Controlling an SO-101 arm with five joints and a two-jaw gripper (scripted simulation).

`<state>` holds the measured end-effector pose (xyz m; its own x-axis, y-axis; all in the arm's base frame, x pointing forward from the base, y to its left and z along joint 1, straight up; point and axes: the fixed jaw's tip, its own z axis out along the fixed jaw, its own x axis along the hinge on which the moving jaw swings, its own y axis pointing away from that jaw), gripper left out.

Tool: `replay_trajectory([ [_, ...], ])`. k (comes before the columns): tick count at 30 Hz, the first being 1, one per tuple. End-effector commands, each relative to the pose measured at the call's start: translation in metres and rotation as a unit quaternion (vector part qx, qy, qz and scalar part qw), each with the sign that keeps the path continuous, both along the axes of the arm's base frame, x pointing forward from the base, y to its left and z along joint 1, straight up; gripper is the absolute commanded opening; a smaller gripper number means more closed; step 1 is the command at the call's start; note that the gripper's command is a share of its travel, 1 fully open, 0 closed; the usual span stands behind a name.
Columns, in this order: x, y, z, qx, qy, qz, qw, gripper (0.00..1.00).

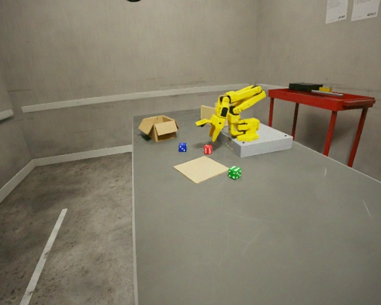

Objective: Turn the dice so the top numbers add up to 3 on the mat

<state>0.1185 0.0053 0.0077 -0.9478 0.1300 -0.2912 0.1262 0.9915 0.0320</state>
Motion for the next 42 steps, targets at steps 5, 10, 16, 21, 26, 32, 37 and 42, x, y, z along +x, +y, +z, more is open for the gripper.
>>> replay_trajectory([
  [5,-0.005,0.001,-0.004,0.002,0.012,0.0,1.0,0.35],
  [10,-0.005,0.001,-0.004,0.002,0.012,0.0,1.0,0.35],
  [16,-0.004,0.001,-0.004,0.002,0.012,0.0,1.0,0.35],
  [21,0.0,0.001,-0.004,0.002,0.002,0.0,1.0,0.35],
  [26,0.012,0.001,-0.006,0.001,-0.026,0.001,1.0,0.35],
  [32,0.024,0.0,-0.007,-0.001,-0.055,0.002,0.999,0.35],
  [37,0.036,-0.001,-0.008,-0.002,-0.087,0.002,0.996,0.35],
  [42,0.042,-0.001,-0.009,-0.003,-0.104,0.003,0.995,0.35],
])
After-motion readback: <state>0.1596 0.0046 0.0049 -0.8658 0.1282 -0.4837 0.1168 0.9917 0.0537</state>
